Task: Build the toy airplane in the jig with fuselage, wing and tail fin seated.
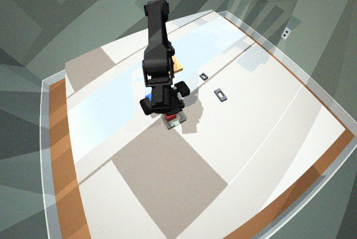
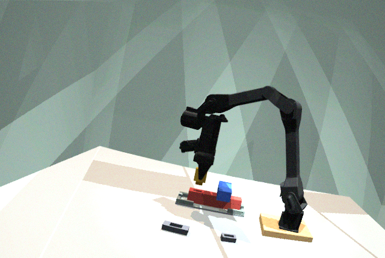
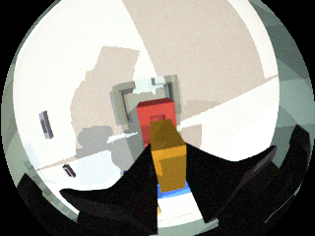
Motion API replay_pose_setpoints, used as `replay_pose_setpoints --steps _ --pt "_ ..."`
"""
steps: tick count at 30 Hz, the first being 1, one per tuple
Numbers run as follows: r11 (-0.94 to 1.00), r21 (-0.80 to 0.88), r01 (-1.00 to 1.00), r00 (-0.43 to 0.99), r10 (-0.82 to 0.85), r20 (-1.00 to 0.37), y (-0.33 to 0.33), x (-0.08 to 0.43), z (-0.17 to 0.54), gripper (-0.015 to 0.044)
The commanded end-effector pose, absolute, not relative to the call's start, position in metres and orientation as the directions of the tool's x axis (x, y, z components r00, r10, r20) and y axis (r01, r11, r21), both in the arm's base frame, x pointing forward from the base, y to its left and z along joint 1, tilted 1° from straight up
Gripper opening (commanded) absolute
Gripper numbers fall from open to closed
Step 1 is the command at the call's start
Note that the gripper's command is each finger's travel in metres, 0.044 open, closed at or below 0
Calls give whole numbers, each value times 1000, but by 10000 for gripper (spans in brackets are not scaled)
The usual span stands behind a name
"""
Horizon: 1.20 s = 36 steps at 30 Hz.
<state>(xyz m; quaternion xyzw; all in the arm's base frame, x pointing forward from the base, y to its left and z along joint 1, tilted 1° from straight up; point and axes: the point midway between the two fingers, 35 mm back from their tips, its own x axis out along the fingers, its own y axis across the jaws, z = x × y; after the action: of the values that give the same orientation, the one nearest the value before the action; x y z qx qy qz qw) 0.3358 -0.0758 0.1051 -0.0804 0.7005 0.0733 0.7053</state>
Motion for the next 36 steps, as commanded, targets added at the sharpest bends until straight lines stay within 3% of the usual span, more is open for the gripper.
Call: replay_pose_setpoints --steps 1,16,25,29,36 --pt "975 -11 -220 9 -9 -1000 -76 336 98 65" --pt "975 -11 -220 9 -9 -1000 -76 336 79 65" --pt "976 -10 -216 6 -9 -1000 -76 335 81 0" --pt "976 -10 -216 6 -9 -1000 -76 335 81 0" --pt "976 -10 -216 6 -9 -1000 -76 335 81 184"
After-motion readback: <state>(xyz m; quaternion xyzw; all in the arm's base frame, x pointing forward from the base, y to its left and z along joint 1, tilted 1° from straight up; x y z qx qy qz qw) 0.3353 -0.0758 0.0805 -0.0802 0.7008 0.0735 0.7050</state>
